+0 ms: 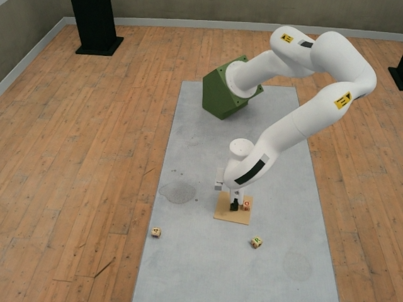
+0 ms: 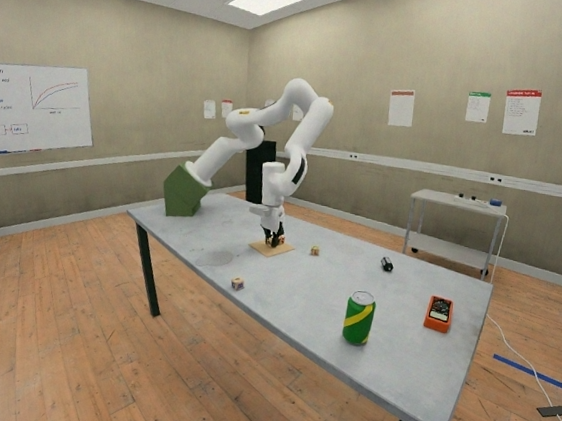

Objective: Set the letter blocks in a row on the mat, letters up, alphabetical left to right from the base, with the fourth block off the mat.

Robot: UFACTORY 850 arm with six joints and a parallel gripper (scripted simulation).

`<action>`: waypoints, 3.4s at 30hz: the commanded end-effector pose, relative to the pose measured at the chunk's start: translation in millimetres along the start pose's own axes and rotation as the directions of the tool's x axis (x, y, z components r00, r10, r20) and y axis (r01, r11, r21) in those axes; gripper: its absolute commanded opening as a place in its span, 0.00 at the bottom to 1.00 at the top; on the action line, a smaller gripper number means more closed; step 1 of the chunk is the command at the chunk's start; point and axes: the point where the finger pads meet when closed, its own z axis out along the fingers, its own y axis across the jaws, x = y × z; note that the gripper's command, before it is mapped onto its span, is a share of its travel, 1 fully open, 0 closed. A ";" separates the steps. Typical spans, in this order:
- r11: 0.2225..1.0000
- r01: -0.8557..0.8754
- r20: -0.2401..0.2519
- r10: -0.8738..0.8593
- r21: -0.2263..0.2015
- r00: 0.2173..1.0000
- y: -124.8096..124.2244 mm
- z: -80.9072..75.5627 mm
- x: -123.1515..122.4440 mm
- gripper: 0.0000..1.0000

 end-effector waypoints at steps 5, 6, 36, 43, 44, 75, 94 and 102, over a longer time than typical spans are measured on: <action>1.000 0.000 0.000 0.000 0.001 1.000 -0.7 0.4 0.1 0.28; 1.000 0.000 0.000 0.000 0.001 1.000 -0.7 0.7 0.1 0.28; 1.000 0.000 0.000 0.000 0.001 1.000 -0.7 3.3 0.1 0.28; 1.000 0.000 0.000 0.000 0.001 1.000 -0.7 3.3 0.1 0.28; 1.000 0.000 0.000 0.000 0.001 1.000 -0.7 3.3 0.1 0.28; 1.000 0.000 0.000 0.000 0.001 1.000 -0.7 3.3 0.1 0.48; 1.000 0.000 0.000 0.000 0.001 1.000 -0.7 -31.9 0.1 0.48; 1.000 0.000 0.000 0.000 0.001 1.000 -0.7 -68.5 0.1 0.48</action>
